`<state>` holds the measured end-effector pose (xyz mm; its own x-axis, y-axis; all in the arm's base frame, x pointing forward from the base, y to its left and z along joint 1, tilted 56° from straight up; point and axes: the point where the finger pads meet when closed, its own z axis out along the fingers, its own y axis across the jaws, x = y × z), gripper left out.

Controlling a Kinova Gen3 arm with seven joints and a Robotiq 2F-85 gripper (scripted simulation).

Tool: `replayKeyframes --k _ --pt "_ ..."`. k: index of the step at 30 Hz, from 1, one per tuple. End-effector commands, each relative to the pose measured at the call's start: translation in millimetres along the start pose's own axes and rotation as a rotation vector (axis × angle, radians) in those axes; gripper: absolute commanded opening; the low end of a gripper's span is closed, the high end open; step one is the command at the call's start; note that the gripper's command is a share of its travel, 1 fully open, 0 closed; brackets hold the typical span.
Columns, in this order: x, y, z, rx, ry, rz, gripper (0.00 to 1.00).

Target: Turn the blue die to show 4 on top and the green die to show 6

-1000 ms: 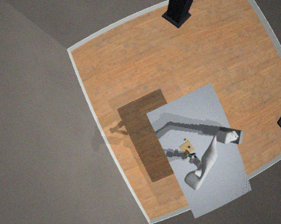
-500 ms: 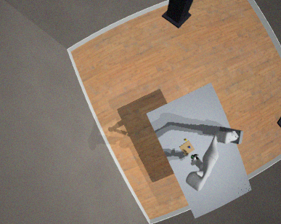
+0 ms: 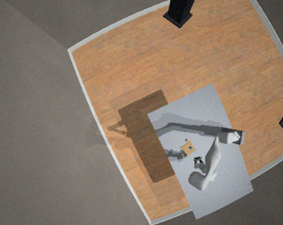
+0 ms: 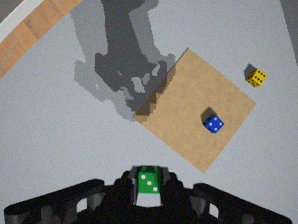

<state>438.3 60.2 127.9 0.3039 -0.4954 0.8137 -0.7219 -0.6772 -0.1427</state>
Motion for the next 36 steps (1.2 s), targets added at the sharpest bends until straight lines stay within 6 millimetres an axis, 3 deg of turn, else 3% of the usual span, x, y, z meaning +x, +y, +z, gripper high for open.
replayKeyframes --k 1,18,36 --pt "0 -3 -3 0.008 -0.002 0.002 0.15" --pt "-2 -4 -3 0.008 -0.002 -0.040 0.15" --pt "-21 -22 5 0.009 0.000 -0.520 0.15"
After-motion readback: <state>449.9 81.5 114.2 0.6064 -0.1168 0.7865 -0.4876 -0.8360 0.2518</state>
